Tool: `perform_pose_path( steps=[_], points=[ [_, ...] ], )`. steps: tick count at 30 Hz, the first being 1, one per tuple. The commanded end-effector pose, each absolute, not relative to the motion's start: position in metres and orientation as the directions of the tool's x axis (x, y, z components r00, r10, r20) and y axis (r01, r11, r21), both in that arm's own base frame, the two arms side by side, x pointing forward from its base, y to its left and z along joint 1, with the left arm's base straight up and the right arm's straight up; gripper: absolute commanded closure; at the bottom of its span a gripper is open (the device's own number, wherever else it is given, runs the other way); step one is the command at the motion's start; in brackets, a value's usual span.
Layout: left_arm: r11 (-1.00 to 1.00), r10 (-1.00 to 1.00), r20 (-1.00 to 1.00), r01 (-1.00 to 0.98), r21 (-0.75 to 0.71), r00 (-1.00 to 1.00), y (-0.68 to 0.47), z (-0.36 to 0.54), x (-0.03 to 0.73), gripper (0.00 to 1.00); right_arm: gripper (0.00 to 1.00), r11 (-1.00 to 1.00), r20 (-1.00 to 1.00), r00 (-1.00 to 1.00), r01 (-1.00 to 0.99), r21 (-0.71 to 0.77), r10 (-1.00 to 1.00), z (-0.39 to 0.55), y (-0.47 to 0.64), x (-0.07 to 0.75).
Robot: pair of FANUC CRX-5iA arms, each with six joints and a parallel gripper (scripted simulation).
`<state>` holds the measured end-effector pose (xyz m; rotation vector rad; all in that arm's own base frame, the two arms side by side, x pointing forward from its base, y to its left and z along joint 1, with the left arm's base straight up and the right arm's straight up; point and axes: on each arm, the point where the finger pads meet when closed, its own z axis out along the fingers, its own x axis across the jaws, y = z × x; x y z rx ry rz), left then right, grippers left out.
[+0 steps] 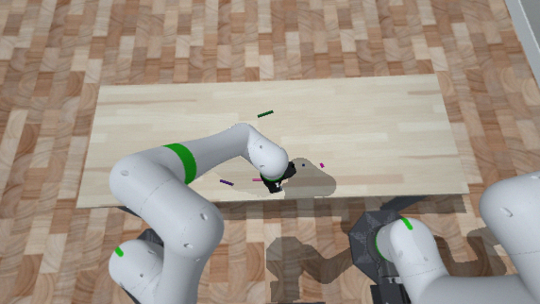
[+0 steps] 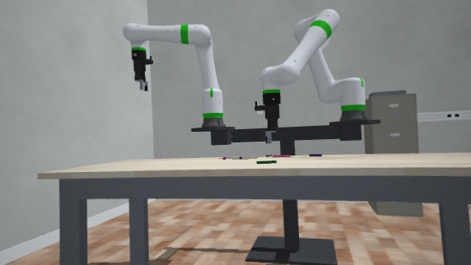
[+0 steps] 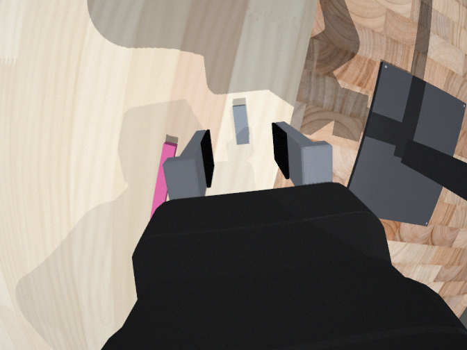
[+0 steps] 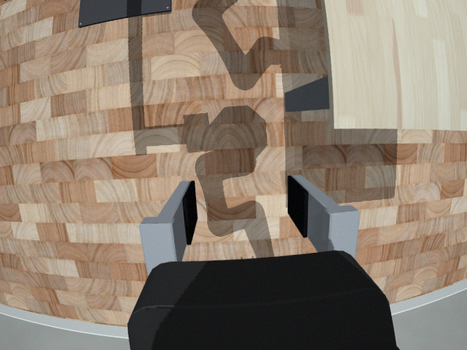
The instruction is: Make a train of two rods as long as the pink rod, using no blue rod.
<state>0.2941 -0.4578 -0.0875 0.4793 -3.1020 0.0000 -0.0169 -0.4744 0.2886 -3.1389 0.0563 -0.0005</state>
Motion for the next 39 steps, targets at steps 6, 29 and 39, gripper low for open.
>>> perform_pose_path(
  steps=[6,29,39],
  points=[
    [0.952,-0.305,0.000,-0.305,-0.002,-0.952,-0.458,-0.087,0.294,0.46,0.00,-0.999,0.000,0.999,-0.036,0.000,-0.036,0.290,-0.475,-0.017],
    [0.952,-0.305,0.000,-0.305,-0.002,-0.952,-0.459,-0.090,0.294,0.46,0.00,-0.999,0.000,0.999,-0.036,0.000,-0.036,0.290,-0.475,-0.017],
    [0.952,-0.305,-0.001,-0.305,-0.002,-0.952,-0.459,-0.098,0.294,0.46,0.00,-0.999,0.000,0.999,-0.036,0.000,-0.036,0.290,-0.475,-0.017]
  ],
)
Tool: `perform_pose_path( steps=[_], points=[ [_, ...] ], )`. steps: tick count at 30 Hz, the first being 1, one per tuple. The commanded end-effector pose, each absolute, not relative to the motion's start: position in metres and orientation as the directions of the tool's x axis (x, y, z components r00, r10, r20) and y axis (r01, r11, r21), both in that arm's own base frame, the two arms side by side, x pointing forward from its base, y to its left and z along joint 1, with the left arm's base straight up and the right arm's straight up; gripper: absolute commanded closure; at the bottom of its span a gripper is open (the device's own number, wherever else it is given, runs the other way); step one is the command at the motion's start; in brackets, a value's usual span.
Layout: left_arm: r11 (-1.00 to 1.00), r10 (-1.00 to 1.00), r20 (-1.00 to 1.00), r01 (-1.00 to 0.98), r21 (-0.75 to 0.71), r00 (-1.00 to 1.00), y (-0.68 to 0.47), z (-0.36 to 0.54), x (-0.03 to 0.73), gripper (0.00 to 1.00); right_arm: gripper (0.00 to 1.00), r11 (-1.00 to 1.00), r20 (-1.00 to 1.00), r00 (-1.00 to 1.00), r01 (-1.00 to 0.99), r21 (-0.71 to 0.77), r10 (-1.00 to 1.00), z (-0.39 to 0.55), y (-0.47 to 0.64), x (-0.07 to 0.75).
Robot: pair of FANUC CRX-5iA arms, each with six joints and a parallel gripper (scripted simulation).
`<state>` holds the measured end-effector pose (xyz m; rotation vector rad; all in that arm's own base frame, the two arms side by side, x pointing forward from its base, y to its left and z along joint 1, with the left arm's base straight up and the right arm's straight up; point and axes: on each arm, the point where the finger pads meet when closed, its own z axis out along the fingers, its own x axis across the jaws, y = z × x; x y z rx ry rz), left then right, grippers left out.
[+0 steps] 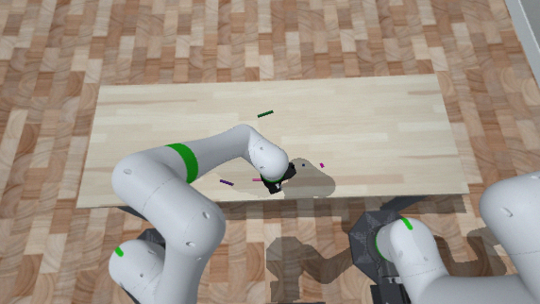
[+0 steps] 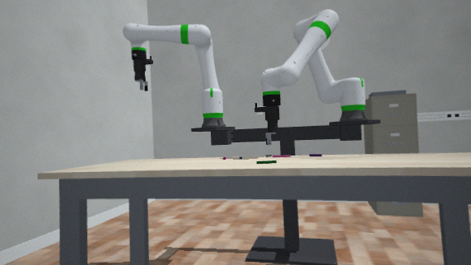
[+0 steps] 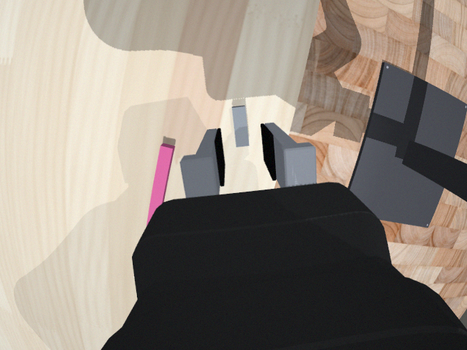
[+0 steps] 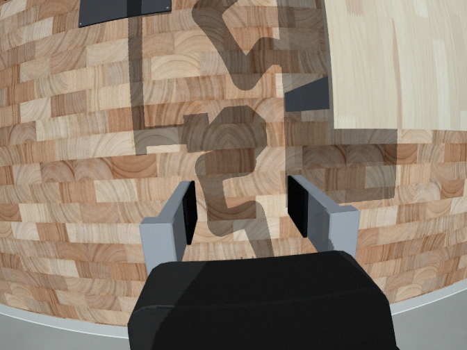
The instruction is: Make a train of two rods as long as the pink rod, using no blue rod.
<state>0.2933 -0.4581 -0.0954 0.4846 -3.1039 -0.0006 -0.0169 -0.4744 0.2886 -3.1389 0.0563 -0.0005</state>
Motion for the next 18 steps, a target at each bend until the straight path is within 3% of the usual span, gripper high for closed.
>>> perform_pose_path(
  steps=[1,18],
  points=[
    [0.952,-0.305,-0.001,-0.305,-0.002,-0.952,-0.459,-0.099,0.294,0.46,0.00,-0.999,0.000,0.999,-0.036,0.000,-0.036,0.290,-0.475,-0.017],
    [0.952,-0.305,-0.001,-0.305,-0.002,-0.952,-0.460,-0.123,0.293,0.46,0.00,-0.999,0.000,0.999,-0.036,0.000,-0.036,0.290,-0.475,-0.017]
  ],
)
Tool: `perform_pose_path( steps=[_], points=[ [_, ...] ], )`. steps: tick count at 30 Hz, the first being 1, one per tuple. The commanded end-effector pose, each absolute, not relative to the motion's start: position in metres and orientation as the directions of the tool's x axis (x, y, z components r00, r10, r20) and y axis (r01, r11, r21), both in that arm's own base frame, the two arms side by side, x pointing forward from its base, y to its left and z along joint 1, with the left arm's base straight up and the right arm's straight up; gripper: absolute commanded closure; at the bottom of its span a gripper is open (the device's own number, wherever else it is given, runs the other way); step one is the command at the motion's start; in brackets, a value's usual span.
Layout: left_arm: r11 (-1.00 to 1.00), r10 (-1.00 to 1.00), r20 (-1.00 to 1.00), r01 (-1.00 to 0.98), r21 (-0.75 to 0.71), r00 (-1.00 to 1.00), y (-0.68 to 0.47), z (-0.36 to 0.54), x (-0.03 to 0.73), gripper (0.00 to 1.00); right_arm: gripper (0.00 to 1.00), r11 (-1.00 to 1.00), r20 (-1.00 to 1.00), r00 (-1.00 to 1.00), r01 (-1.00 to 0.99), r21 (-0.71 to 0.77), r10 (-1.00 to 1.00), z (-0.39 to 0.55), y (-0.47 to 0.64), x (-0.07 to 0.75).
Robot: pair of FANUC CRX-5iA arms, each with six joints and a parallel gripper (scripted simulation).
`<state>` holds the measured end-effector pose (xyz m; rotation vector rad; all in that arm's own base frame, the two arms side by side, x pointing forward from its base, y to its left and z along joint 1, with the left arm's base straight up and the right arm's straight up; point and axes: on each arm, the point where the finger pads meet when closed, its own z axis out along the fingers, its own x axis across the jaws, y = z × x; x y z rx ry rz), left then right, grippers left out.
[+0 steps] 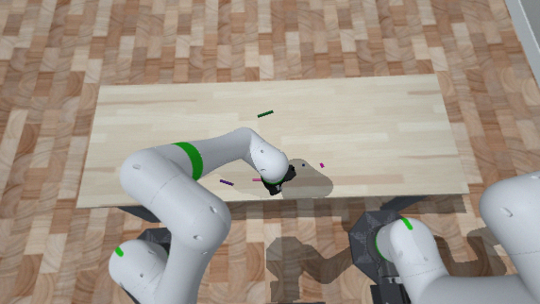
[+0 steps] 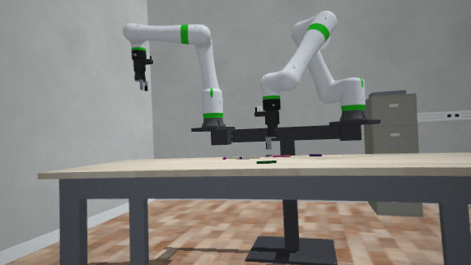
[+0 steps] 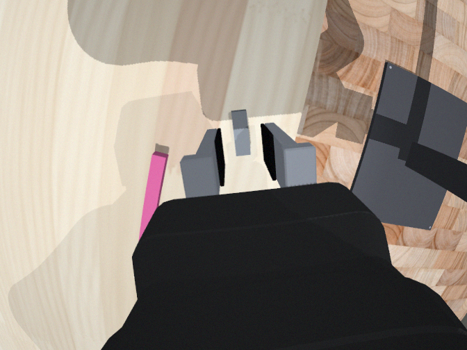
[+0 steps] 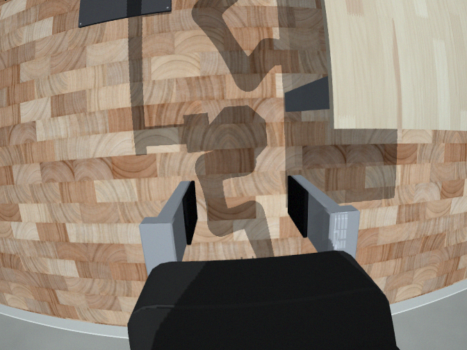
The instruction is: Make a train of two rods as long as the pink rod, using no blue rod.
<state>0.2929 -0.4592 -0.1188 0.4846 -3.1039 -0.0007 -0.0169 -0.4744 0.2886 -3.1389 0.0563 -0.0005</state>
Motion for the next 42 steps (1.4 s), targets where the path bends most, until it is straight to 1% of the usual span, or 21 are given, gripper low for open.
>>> perform_pose_path(
  steps=[1,42],
  points=[
    [0.952,-0.305,-0.001,-0.305,-0.002,-0.952,-0.460,-0.124,0.293,0.46,0.00,-0.999,0.000,0.999,-0.036,0.000,-0.036,0.290,-0.475,-0.017],
    [0.952,-0.305,-0.001,-0.305,-0.002,-0.952,-0.461,-0.139,0.293,0.46,0.00,-0.999,0.000,0.999,-0.036,0.000,-0.036,0.290,-0.475,-0.017]
  ],
)
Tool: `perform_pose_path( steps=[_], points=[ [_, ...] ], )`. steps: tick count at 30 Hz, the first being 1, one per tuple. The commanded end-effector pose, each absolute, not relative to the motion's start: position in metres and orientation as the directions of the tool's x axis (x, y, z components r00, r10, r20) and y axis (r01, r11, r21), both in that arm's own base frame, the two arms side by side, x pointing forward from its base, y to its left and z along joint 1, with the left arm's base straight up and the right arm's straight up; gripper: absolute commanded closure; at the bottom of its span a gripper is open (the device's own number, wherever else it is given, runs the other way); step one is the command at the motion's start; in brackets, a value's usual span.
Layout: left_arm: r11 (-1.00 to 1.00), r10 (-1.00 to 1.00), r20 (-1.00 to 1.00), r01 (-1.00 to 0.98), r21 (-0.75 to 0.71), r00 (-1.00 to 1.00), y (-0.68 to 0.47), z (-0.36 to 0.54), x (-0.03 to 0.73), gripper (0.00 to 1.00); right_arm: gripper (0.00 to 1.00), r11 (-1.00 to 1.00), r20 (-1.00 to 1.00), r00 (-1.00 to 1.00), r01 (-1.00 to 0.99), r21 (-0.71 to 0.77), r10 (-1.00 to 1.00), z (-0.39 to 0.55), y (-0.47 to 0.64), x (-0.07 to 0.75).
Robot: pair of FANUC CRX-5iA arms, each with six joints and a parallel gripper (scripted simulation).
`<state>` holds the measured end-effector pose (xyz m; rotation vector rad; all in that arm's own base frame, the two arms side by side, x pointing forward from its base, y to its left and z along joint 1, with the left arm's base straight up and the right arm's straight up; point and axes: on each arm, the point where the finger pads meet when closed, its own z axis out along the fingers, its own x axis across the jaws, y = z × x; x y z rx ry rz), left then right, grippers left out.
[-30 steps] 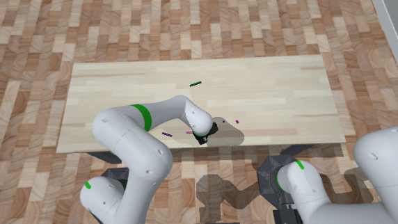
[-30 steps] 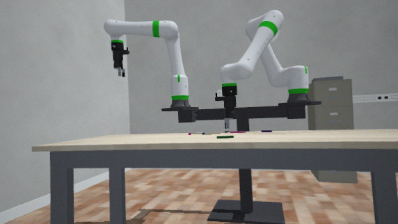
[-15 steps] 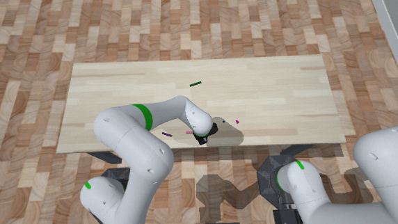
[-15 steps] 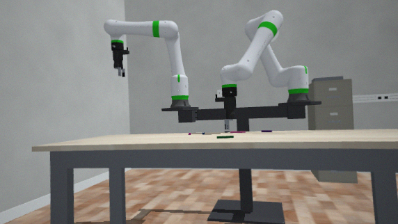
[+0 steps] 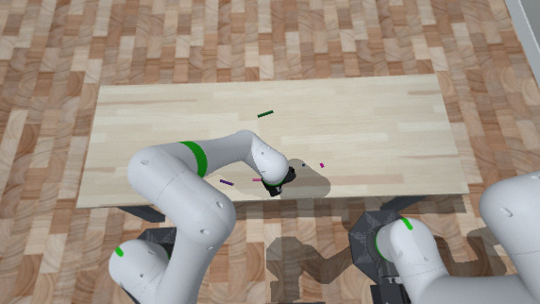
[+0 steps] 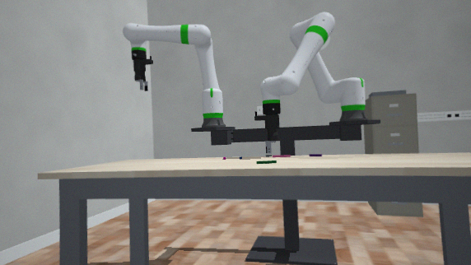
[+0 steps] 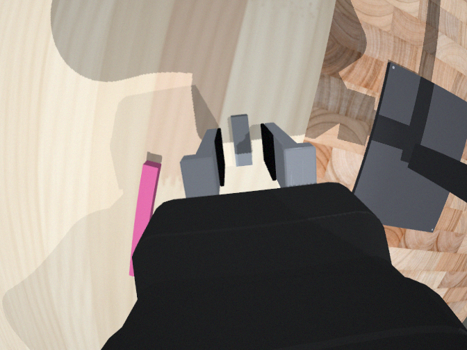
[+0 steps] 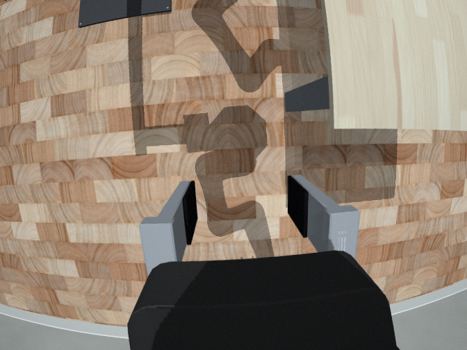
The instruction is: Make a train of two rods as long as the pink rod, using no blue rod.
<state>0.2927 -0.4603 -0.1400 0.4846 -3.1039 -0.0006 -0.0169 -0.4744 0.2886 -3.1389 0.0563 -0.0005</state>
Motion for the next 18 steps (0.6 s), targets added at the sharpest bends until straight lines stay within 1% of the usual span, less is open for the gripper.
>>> perform_pose_path(
  steps=[1,18],
  points=[
    [0.952,-0.305,-0.001,-0.305,-0.002,-0.952,-0.461,-0.140,0.293,0.46,0.00,-0.999,0.000,0.999,-0.036,0.000,-0.036,0.290,-0.475,-0.017],
    [0.952,-0.305,-0.001,-0.305,-0.002,-0.952,-0.461,-0.151,0.293,0.46,0.00,-0.999,0.000,0.999,-0.036,0.000,-0.036,0.290,-0.475,-0.017]
  ],
)
